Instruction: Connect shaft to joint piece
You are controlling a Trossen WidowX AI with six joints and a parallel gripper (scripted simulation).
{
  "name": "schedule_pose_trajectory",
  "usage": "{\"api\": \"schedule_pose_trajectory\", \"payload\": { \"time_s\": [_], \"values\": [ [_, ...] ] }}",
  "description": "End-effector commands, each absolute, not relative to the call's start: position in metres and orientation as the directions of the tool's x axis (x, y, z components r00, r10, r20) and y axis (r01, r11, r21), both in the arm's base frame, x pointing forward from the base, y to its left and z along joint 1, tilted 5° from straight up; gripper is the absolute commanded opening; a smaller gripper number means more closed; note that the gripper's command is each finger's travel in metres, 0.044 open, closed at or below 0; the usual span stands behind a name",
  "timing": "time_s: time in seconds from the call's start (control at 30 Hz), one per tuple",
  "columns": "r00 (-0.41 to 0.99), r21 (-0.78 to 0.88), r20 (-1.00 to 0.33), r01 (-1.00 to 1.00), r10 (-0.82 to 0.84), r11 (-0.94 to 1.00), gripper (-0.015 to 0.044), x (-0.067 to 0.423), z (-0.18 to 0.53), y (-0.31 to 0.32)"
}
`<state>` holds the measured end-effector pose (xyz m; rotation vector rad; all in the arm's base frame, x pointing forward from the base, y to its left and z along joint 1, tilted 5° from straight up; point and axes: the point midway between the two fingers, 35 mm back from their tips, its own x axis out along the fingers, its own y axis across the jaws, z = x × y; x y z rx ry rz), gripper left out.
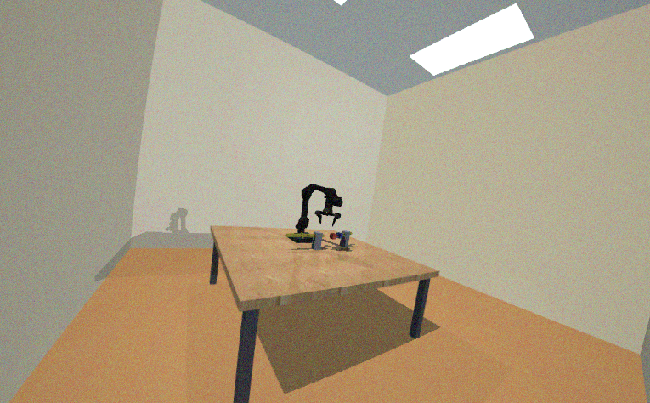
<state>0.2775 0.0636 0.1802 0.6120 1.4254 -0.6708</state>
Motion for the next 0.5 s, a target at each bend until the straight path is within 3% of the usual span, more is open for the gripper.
{"api": "schedule_pose_trajectory", "payload": {
  "time_s": [0.0,0.47],
  "values": [
    [0.026,-0.007,-0.999,0.802,-0.047,0.598,0.044,0.2771,0.1777,0.0635],
    [0.027,0.019,-0.999,0.978,-0.034,0.208,0.044,0.2774,0.1718,0.062]
  ]
}}
